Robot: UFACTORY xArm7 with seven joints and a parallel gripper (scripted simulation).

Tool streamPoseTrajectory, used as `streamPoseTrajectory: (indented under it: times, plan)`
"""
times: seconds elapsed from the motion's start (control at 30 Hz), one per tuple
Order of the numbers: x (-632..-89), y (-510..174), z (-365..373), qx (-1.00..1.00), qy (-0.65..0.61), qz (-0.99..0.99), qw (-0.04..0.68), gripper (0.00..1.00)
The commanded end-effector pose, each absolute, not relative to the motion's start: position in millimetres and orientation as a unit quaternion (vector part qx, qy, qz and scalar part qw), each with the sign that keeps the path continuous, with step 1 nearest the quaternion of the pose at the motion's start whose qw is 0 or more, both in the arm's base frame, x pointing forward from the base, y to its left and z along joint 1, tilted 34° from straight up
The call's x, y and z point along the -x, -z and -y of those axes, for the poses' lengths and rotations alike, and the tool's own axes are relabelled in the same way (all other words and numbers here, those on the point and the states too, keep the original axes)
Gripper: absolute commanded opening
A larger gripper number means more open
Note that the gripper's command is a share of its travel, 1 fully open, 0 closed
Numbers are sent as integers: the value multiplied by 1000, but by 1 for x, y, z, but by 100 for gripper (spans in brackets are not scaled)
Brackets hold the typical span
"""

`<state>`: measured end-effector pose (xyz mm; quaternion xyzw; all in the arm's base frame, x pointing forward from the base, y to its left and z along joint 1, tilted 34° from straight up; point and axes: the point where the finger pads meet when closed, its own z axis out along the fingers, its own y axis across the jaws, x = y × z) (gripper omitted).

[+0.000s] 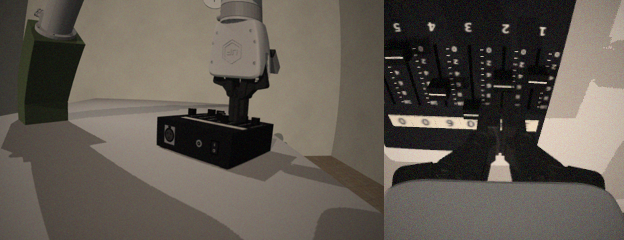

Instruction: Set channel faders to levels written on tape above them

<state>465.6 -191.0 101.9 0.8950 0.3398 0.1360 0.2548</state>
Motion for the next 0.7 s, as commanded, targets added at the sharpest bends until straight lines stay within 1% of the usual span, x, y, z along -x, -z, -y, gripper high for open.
streamPoseTrajectory:
  times: [0.0,0.67]
  plan:
    - [-466,-103,191,-895,-137,-340,256,0]
    - [-461,-104,194,-895,-137,-340,256,0]
